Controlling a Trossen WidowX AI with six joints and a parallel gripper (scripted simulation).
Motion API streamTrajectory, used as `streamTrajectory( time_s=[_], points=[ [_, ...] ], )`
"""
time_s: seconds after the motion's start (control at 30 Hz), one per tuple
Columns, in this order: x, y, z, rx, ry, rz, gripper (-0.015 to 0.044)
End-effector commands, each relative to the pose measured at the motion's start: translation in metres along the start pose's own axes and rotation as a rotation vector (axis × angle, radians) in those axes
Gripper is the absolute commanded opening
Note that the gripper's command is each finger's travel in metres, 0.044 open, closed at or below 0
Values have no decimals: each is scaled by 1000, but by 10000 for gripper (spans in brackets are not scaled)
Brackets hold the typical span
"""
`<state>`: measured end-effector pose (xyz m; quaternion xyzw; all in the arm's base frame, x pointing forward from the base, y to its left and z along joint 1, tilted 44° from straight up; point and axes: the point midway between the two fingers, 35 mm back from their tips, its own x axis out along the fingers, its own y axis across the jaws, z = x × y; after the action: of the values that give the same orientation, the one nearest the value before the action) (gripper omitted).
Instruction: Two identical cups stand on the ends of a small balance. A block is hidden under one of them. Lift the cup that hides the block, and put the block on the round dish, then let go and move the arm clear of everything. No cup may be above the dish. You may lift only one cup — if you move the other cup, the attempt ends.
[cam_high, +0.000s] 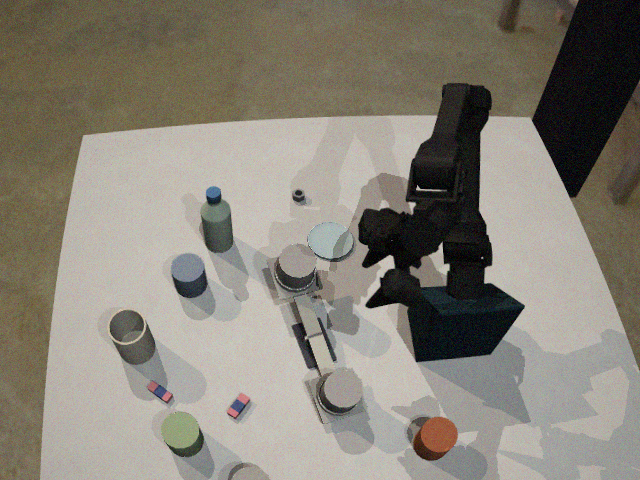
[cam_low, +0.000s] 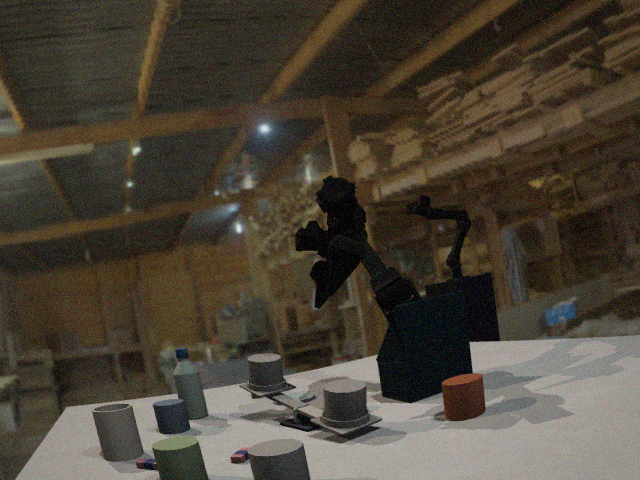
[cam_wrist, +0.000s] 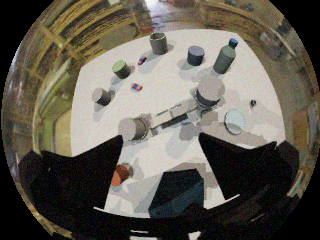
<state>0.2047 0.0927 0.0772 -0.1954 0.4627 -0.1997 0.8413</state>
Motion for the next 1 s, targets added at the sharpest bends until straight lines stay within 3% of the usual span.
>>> streamTrajectory(
  time_s=[0.0,0.97],
  points=[
    [7,12,3,114,51,-20,440],
    [105,89,-13,949,308,-372,440]
  ],
)
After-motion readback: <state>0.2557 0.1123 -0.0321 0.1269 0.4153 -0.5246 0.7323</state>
